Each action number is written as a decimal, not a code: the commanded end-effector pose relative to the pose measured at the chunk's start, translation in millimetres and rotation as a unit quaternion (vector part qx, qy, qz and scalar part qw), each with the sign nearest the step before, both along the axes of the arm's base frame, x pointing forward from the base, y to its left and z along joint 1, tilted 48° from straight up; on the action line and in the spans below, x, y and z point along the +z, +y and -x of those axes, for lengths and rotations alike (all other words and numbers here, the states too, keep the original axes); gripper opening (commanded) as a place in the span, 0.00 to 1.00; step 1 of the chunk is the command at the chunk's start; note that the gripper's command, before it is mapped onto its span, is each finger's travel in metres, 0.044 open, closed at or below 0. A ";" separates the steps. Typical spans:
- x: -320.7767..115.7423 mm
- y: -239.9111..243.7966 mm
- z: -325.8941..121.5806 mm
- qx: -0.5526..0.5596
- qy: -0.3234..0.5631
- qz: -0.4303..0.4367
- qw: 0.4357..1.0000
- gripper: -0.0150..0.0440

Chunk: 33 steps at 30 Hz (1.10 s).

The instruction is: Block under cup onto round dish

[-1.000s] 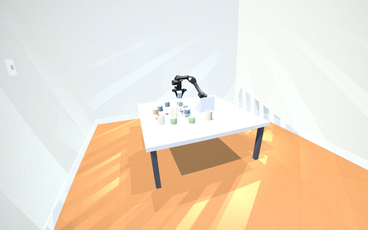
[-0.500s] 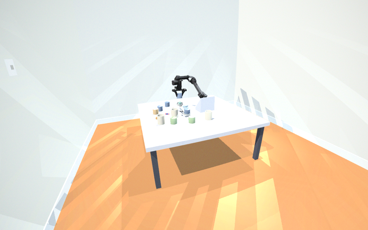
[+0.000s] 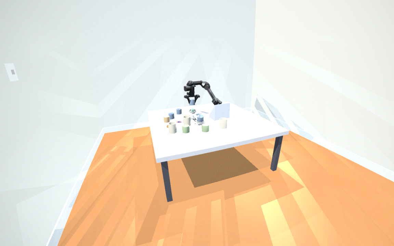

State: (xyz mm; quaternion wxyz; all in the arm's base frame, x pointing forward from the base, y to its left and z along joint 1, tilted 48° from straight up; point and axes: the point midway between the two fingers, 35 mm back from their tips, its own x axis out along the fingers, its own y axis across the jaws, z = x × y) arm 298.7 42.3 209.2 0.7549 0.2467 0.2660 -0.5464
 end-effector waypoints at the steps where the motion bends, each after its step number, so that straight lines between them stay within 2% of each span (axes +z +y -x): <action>1: -0.2 0.2 -0.3 0.001 0.000 0.000 1.000 0.25; 21: 0.0 -0.4 -0.1 0.001 0.000 -0.001 1.000 0.25; 33: 8.7 -42.5 12.9 -0.009 0.011 -0.017 1.000 0.25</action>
